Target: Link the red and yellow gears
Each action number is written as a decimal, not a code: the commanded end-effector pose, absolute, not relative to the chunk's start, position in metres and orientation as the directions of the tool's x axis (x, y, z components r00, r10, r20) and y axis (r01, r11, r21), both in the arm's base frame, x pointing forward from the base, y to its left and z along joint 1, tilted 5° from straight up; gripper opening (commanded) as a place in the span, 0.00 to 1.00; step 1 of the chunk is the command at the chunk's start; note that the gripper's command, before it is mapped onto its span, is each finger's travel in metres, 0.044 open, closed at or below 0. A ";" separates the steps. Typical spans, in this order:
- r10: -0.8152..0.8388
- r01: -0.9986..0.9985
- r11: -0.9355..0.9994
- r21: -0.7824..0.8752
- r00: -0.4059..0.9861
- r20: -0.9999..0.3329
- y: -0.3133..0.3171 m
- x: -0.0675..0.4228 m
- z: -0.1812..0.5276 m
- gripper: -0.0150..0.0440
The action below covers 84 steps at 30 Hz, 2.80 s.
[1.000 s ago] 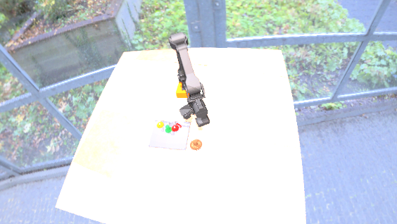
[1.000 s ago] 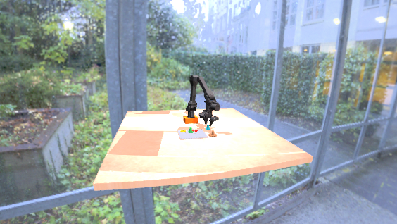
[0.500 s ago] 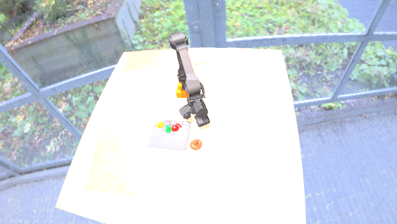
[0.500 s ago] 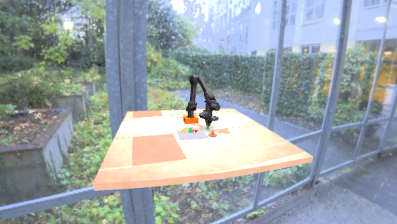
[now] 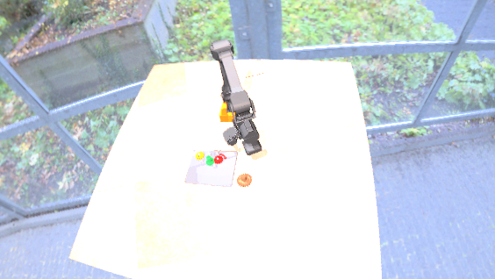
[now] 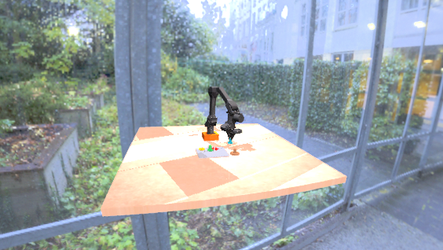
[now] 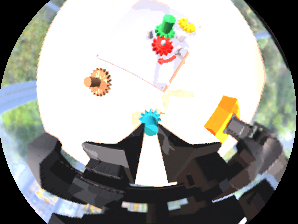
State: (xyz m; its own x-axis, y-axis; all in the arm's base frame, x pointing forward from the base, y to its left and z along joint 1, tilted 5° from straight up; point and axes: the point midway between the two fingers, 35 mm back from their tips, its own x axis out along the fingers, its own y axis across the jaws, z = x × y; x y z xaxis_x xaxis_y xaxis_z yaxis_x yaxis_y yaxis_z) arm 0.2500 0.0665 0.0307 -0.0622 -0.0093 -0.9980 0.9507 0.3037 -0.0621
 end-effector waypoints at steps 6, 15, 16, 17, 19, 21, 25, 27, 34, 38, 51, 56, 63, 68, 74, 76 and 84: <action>-0.005 0.952 0.301 -0.057 -0.058 -0.998 0.068 0.254 0.054 0.25; -0.005 0.952 0.301 -0.057 -0.058 -0.998 0.068 0.256 0.076 0.25; -0.004 0.952 0.301 -0.057 -0.058 -0.998 0.068 0.256 0.078 0.25; -0.004 0.952 0.301 -0.056 -0.058 -0.998 0.068 0.256 0.081 0.25; -0.004 0.952 0.301 -0.056 -0.058 -0.998 0.068 0.256 0.086 0.25; -0.004 0.952 0.302 -0.056 -0.058 -0.998 0.068 0.256 0.091 0.25; -0.004 0.952 0.301 -0.056 -0.058 -0.998 0.068 0.255 0.101 0.25; -0.004 0.952 0.301 -0.056 -0.058 -0.998 0.068 0.255 0.106 0.25; -0.005 0.952 0.301 -0.057 -0.058 -0.998 0.067 0.253 0.123 0.25; -0.005 0.952 0.301 -0.057 -0.059 -0.998 0.067 0.251 0.133 0.25; -0.005 0.952 0.301 -0.056 -0.057 -0.998 0.056 0.255 0.140 0.25; -0.003 0.952 0.303 -0.055 -0.057 -0.998 0.047 0.260 0.137 0.25; -0.002 0.951 0.304 -0.053 -0.055 -0.998 0.034 0.266 0.131 0.25; -0.003 0.951 0.304 -0.052 -0.054 -0.999 0.024 0.271 0.127 0.25; -0.008 0.953 0.299 -0.053 -0.053 -0.999 0.011 0.275 0.122 0.25; -0.010 0.953 0.297 -0.053 -0.052 -0.999 0.006 0.276 0.121 0.25; -0.011 0.953 0.298 -0.052 -0.051 -0.999 -0.011 0.281 0.114 0.25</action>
State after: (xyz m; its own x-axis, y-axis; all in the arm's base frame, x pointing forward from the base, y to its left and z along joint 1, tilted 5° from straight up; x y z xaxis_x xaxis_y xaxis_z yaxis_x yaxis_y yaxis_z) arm 0.2791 -0.0023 0.1181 -0.0471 -0.0067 -0.9989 0.9538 0.2967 -0.0469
